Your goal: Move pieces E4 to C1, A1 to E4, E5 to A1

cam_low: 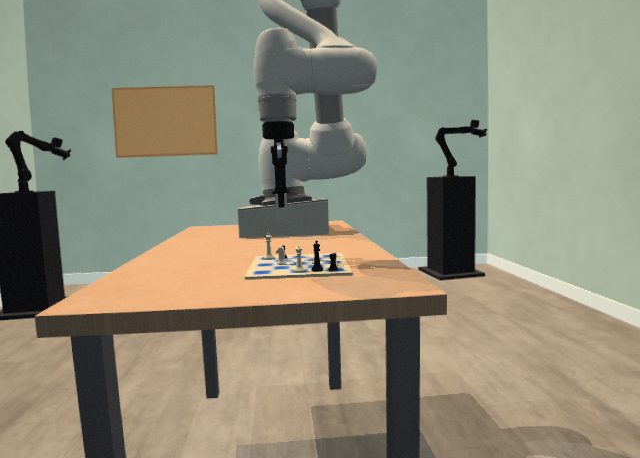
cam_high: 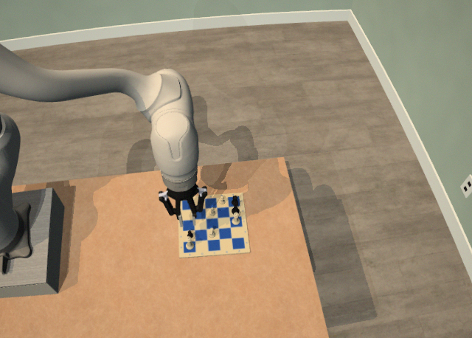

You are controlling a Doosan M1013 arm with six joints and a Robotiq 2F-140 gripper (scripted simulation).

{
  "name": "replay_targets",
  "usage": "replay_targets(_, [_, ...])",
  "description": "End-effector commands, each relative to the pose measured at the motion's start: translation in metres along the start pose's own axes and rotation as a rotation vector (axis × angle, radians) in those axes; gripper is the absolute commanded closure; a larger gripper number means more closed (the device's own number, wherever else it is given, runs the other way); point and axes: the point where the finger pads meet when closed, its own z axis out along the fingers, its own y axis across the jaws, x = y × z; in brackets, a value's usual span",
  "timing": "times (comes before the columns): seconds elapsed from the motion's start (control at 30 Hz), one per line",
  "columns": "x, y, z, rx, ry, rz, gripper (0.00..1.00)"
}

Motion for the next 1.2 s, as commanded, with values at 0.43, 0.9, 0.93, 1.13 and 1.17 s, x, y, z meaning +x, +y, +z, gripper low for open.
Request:
replay_targets(0.43, [0.0,0.0,0.002,0.0,0.0,0.0,0.8])
replay_targets(0.9, [0.0,0.0,0.017,0.0,0.0,0.0,0.8])
replay_targets(0.93, [0.0,0.0,0.019,0.0,0.0,0.0,0.8])
replay_targets(1.13, [0.0,0.0,0.025,0.0,0.0,0.0,0.8])
replay_targets(1.17, [0.0,0.0,0.027,0.0,0.0,0.0,0.8])
